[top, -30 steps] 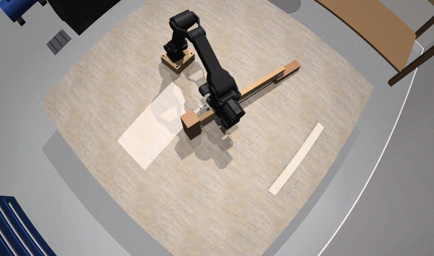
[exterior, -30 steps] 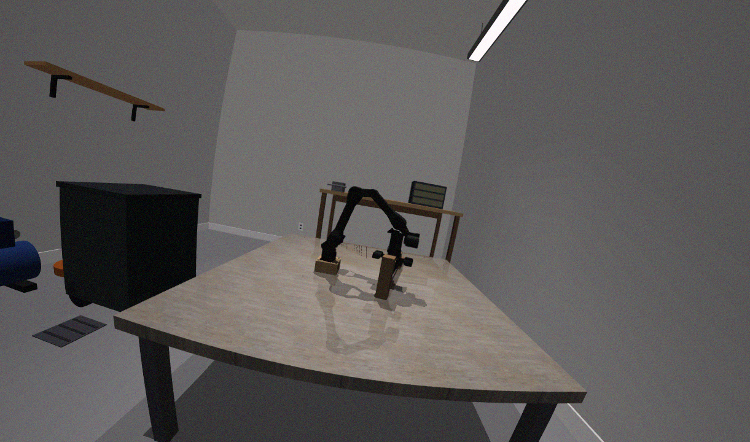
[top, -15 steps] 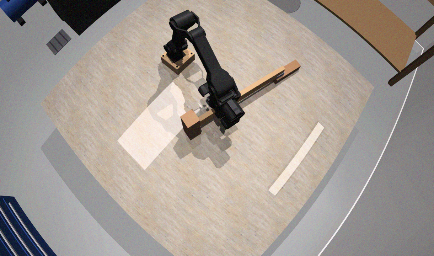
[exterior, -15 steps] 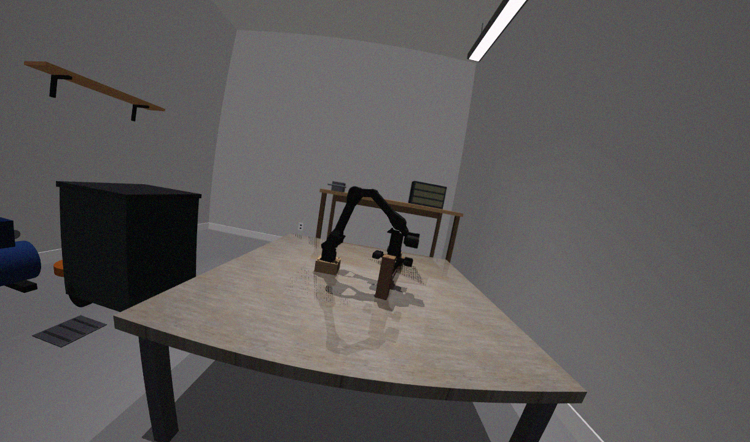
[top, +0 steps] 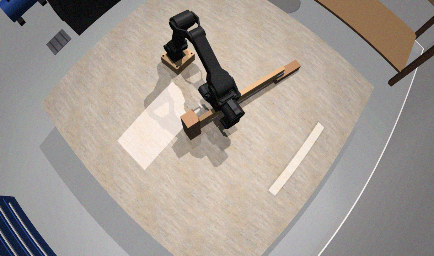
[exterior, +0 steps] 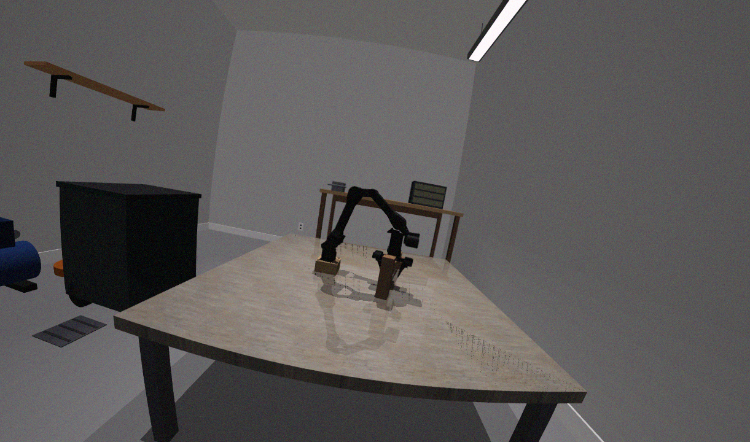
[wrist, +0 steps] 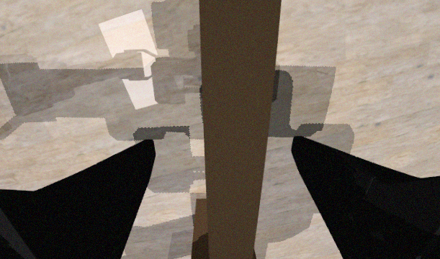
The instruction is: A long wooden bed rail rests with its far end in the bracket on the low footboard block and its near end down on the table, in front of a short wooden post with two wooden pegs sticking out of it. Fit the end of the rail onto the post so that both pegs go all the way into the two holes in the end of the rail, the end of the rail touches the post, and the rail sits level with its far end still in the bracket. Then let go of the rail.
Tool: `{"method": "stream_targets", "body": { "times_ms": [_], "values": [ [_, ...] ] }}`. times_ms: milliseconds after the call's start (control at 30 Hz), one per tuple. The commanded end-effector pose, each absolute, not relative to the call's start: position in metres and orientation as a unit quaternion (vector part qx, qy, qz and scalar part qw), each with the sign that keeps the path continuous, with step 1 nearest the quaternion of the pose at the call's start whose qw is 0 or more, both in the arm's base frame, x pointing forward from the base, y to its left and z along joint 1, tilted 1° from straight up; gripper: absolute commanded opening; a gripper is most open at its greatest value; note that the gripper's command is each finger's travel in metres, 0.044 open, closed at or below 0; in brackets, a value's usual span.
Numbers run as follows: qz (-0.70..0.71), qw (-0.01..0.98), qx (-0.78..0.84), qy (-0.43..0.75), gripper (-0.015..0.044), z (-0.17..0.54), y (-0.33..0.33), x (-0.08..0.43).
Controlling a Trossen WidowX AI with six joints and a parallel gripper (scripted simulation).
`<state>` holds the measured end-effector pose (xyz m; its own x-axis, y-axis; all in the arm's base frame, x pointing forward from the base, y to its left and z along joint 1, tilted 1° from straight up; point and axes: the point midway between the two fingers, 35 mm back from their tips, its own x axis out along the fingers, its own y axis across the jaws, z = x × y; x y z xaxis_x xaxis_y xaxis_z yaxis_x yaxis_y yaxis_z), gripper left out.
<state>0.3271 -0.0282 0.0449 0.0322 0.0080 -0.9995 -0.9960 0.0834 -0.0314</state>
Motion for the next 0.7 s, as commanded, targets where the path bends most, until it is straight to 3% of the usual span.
{"method": "stream_targets", "body": {
  "times_ms": [0, 667],
  "values": [
    [0.473, 0.531, -0.485, 0.510, 0.0440, 0.045, -0.028, 0.327],
    [0.472, 0.530, -0.486, 0.510, 0.0440, 0.075, 0.002, 0.329]
  ]
}}
